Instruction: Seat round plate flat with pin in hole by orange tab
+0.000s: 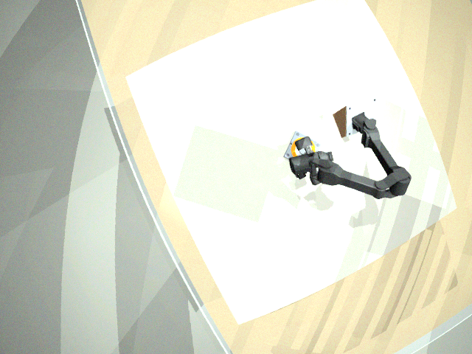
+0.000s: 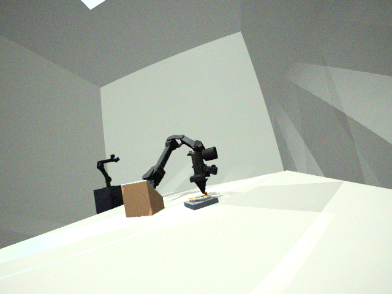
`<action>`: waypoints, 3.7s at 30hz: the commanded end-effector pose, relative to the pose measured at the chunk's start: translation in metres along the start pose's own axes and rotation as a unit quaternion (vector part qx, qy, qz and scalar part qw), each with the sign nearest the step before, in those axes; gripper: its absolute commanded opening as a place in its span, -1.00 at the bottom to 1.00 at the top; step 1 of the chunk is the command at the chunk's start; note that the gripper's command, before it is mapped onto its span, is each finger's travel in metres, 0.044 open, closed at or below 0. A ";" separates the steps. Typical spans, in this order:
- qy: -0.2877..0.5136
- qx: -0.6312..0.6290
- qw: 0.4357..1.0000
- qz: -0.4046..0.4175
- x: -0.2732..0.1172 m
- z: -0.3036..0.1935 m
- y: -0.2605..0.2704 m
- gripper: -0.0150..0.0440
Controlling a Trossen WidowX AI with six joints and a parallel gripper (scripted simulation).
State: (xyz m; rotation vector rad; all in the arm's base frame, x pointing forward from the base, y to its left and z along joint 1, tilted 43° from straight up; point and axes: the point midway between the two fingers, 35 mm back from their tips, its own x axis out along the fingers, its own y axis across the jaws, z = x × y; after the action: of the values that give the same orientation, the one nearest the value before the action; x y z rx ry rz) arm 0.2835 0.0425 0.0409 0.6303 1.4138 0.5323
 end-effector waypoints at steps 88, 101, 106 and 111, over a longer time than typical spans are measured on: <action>-0.006 -0.007 1.000 -0.002 -0.012 0.027 -0.083 -0.49; -0.008 -0.003 1.000 -0.002 -0.042 0.025 -0.082 -0.49; -0.008 -0.003 1.000 -0.002 -0.042 0.025 -0.082 -0.49; -0.008 -0.003 1.000 -0.002 -0.042 0.025 -0.082 -0.49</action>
State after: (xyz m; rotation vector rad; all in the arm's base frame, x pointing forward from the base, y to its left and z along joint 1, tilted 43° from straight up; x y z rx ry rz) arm 0.3019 -0.0479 0.0170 0.6226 1.3981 0.5312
